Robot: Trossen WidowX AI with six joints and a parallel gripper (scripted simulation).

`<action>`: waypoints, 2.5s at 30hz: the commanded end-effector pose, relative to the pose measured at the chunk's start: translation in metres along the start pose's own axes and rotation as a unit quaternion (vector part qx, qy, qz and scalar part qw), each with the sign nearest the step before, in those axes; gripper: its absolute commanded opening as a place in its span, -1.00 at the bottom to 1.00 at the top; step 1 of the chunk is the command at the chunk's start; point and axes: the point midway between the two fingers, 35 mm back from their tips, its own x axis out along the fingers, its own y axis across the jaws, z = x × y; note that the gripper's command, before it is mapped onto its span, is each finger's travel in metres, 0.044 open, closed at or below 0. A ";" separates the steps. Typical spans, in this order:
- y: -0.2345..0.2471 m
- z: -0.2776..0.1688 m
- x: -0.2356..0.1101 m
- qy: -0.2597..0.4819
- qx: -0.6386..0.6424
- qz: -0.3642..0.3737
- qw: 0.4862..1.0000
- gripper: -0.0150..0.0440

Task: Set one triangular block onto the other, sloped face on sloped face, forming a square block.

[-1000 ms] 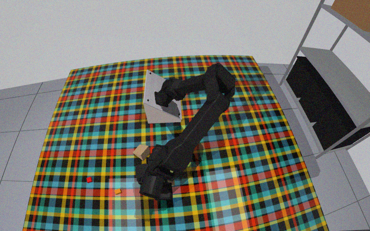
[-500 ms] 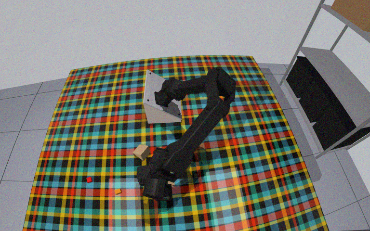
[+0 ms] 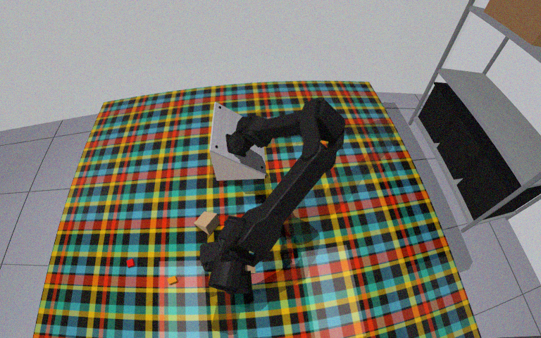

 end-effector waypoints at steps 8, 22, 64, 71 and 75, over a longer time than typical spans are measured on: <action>0.000 0.000 0.000 0.000 0.000 0.000 1.000 1.00; 0.001 0.002 -0.057 0.000 0.004 0.005 1.000 1.00; 0.004 0.045 -0.059 0.210 -0.001 -0.001 0.978 1.00; 0.004 0.040 -0.049 0.210 -0.001 -0.001 0.978 1.00; 0.004 0.038 -0.043 0.210 -0.001 -0.001 0.978 1.00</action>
